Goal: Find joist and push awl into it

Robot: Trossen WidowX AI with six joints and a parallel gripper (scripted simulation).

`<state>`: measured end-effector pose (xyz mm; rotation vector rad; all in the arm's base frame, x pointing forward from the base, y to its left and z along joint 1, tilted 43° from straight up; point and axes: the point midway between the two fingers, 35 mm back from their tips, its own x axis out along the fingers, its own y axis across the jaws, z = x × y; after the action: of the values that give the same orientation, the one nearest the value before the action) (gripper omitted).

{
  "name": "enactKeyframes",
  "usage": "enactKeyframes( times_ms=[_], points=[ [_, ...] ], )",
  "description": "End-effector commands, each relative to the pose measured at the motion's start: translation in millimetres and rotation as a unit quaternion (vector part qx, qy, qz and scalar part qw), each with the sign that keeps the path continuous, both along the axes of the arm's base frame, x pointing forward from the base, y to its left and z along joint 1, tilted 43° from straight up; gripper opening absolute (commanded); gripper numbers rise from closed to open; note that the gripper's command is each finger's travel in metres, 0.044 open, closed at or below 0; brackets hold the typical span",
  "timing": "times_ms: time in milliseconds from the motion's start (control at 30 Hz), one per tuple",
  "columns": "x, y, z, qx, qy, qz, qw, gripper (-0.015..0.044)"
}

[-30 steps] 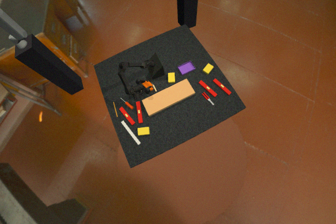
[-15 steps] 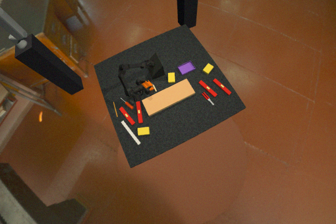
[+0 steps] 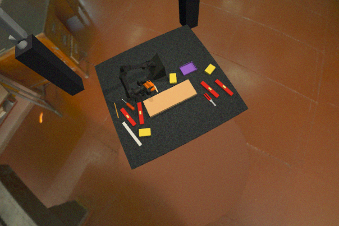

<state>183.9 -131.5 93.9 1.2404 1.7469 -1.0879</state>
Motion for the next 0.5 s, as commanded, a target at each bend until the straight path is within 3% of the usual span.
enactKeyframes(
  times_ms=[0,467],
  points=[
    [2.7,10.1,8.2,0.009,-0.007,-0.006,1.0,0.0],
    [3.4,-4.2,-3.2,0.006,-0.006,-0.003,1.0,0.0]
  ],
)
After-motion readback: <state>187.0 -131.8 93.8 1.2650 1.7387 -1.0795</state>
